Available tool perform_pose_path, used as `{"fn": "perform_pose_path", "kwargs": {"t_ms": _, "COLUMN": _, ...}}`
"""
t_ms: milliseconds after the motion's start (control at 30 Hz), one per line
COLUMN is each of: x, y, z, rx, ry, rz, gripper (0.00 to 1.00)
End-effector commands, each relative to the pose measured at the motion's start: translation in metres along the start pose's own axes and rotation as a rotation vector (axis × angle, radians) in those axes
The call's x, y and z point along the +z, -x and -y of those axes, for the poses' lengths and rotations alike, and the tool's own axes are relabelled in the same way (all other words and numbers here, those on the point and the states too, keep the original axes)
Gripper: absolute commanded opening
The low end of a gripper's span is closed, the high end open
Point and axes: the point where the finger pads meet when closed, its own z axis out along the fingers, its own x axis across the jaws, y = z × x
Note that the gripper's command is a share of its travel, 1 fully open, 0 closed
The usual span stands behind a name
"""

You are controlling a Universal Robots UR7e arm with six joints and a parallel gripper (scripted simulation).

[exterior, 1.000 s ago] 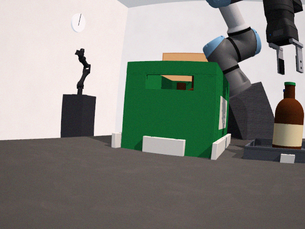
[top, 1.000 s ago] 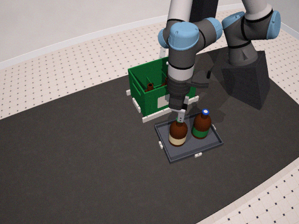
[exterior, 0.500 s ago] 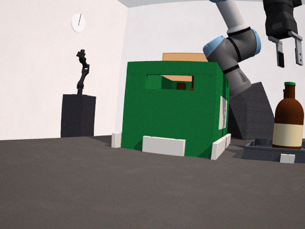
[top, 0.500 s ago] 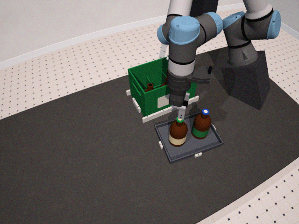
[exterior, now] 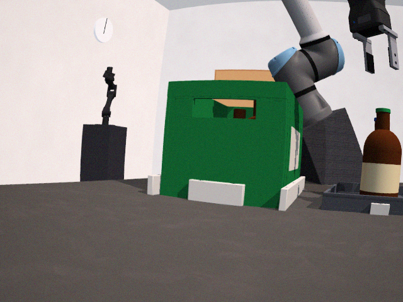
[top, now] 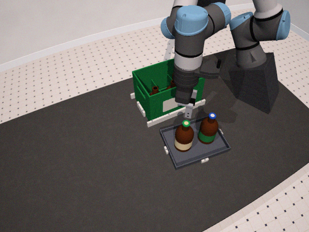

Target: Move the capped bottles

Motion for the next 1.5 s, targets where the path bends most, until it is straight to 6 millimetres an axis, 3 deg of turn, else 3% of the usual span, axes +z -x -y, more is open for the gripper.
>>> {"fn": "perform_pose_path", "kwargs": {"t_ms": 0, "x": -0.021, "y": -0.001, "z": -0.001, "rx": 0.002, "ry": 0.003, "rz": -0.005, "gripper": 1.00}}
{"fn": "perform_pose_path", "kwargs": {"t_ms": 167, "x": -0.036, "y": -0.001, "z": 0.000, "rx": 0.002, "ry": 0.003, "rz": -0.003, "gripper": 1.00}}
{"fn": "perform_pose_path", "kwargs": {"t_ms": 233, "x": -0.036, "y": -0.001, "z": 0.000, "rx": 0.002, "ry": 0.003, "rz": -0.003, "gripper": 1.00}}
{"fn": "perform_pose_path", "kwargs": {"t_ms": 267, "x": -0.024, "y": -0.001, "z": -0.001, "rx": 0.001, "ry": 0.003, "rz": -0.006, "gripper": 1.00}}
{"fn": "perform_pose_path", "kwargs": {"t_ms": 733, "x": -0.036, "y": -0.001, "z": 0.000, "rx": 0.002, "ry": 0.002, "rz": -0.003, "gripper": 1.00}}
{"fn": "perform_pose_path", "kwargs": {"t_ms": 1467, "x": -0.034, "y": 0.000, "z": 0.000, "rx": 0.001, "ry": 0.000, "rz": 0.001, "gripper": 1.00}}
